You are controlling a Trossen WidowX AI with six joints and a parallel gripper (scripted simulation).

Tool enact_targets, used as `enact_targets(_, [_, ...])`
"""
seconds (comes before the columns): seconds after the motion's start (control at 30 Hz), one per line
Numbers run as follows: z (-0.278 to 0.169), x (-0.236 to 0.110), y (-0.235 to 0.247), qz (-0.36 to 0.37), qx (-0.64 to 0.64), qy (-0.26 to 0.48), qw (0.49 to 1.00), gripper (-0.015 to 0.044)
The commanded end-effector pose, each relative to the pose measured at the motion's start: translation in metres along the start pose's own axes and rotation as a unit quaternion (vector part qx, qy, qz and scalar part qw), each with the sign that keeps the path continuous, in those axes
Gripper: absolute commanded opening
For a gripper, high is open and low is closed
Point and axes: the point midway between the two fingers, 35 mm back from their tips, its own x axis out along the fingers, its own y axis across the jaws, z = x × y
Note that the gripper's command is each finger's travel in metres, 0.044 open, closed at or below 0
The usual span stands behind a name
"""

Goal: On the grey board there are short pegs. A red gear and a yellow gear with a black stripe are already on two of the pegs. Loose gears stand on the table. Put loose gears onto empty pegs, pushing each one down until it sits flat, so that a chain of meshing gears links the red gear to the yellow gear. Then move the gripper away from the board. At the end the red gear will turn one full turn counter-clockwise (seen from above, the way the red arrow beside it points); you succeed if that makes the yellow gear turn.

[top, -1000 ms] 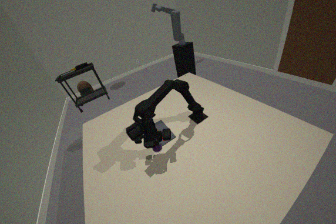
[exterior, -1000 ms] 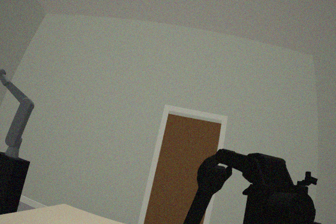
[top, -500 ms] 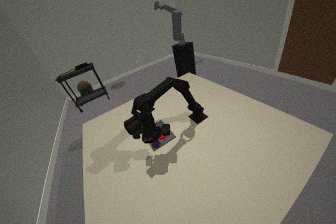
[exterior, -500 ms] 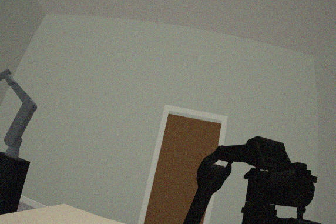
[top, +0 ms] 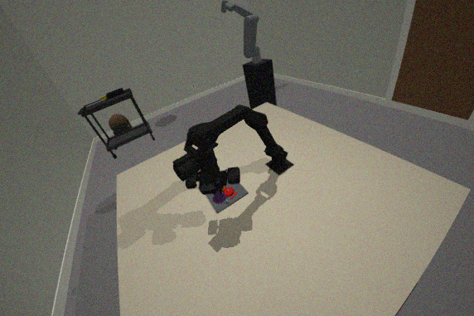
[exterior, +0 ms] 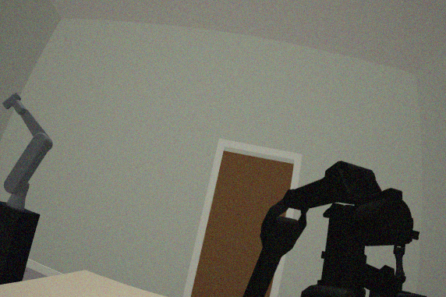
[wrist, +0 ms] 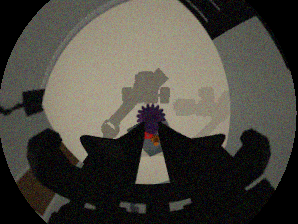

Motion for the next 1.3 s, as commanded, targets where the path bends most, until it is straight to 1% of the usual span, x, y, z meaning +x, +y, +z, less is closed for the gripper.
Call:
enact_targets(0.0, [-0.001, -0.004, 0.001, 0.000, -0.001, -0.002, 1.000, 0.0000])
enact_targets(0.5, [-0.031, 0.012, -0.023, -0.001, 0.016, 0.006, 1.000, 0.0000])
enact_targets(1.27, [-0.088, 0.040, -0.053, 0.005, 0.008, 0.017, 1.000, 0.0000])
